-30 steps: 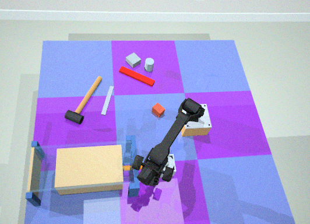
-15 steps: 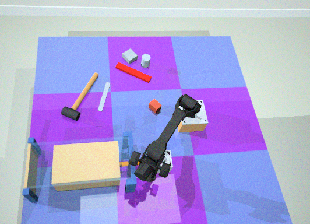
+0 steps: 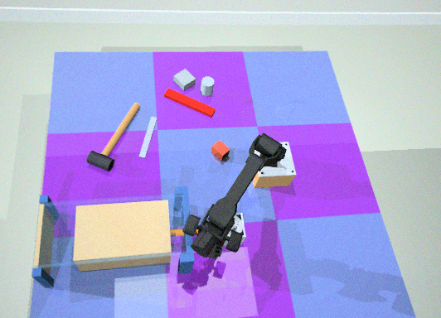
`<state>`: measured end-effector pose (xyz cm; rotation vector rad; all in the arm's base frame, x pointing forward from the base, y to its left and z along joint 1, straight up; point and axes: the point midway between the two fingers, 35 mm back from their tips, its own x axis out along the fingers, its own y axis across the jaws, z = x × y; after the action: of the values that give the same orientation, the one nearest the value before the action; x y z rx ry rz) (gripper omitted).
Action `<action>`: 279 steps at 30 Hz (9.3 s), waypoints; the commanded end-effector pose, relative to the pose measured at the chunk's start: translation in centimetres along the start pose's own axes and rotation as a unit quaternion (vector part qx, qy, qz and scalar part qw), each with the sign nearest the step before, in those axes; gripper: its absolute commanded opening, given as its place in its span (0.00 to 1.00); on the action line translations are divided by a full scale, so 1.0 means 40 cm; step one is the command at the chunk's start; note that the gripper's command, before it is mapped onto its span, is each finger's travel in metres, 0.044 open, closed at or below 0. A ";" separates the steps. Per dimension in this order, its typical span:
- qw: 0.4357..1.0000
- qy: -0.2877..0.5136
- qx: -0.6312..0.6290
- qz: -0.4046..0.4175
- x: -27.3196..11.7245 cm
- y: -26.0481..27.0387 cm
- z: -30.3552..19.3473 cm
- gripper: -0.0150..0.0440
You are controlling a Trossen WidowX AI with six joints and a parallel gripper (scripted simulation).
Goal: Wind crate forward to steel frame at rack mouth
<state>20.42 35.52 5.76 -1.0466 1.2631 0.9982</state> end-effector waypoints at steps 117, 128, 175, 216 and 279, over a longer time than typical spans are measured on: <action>0.999 -0.011 -0.021 0.028 -0.014 0.190 0.030 0.25; 0.999 -0.011 -0.021 0.028 -0.014 0.190 0.030 0.25; 0.999 -0.011 -0.021 0.028 -0.014 0.200 0.028 0.25; 0.999 -0.010 -0.021 0.030 -0.017 0.294 -0.016 0.25; 0.999 -0.008 -0.021 0.032 -0.018 0.385 -0.148 0.25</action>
<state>4.72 34.43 5.55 -1.0234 1.2485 1.0855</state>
